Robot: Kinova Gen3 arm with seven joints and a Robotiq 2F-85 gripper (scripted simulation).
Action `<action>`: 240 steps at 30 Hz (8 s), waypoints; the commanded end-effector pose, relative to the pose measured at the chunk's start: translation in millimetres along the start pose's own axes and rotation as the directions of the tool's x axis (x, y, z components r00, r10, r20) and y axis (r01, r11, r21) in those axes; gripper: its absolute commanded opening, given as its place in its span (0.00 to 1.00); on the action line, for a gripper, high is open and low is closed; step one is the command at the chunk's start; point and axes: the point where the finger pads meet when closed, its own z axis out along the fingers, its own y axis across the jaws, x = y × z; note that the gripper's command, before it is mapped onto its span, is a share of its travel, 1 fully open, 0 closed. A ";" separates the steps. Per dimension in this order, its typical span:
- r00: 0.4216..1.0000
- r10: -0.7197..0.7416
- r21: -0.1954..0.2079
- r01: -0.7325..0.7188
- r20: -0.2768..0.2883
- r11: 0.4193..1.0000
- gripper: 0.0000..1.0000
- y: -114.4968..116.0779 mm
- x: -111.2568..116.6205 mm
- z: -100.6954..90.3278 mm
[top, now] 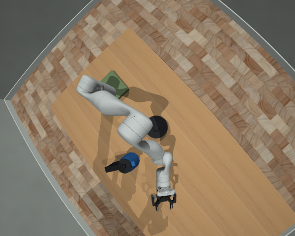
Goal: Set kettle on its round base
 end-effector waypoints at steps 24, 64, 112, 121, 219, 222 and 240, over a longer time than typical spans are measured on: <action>0.998 0.007 0.047 -0.010 0.060 0.999 0.80 -1.7 -4.1 1.1; 0.976 -0.003 0.210 -0.043 0.216 0.977 0.80 -14.6 -12.4 -11.2; 0.926 -0.143 0.565 -0.087 0.349 0.820 0.80 -35.6 19.9 -95.2; 0.919 -0.191 0.637 -0.079 0.344 0.767 0.80 -35.6 31.1 -121.9; 0.579 -0.804 0.964 0.264 -0.134 0.030 0.80 101.6 28.1 -436.5; 0.556 -0.818 0.963 0.269 -0.146 0.011 0.80 108.3 24.5 -443.3; 0.439 -0.877 0.957 0.280 -0.196 -0.074 0.80 141.9 7.5 -473.4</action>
